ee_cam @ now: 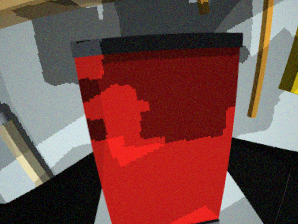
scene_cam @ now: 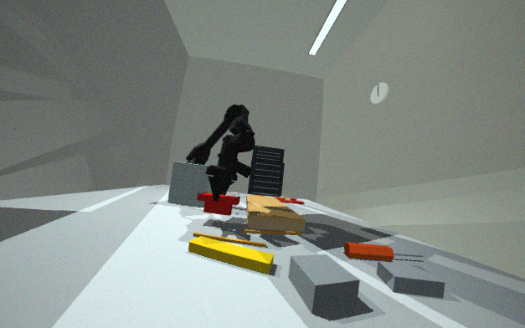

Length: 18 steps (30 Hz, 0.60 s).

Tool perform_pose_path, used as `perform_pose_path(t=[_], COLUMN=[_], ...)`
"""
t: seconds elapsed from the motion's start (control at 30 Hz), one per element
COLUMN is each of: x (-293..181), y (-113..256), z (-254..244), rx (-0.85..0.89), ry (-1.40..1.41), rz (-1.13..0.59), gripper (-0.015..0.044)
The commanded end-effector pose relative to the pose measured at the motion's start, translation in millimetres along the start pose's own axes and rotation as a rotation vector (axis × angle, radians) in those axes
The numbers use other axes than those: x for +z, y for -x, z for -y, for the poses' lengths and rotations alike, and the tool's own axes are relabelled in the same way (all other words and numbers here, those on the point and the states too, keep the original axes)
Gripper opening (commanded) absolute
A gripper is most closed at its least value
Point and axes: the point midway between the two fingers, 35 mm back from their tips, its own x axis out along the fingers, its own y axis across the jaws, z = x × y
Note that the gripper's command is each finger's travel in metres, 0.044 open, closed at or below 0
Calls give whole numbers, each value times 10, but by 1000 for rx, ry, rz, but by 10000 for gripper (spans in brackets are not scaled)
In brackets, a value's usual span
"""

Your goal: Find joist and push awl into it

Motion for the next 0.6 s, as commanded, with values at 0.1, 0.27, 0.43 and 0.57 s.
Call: perform_pose_path(t=[0.1,0.27,0.43,0.57], x=[-11,-12,-12,-13], y=[2,-1,-4,-6], z=[-14,-25,-36,-45], rx=[-37,-61,-85,-104], ry=[-8,-10,-13,-15], rz=[-6,-6,-6,-6], gripper=[0,0,0,0])
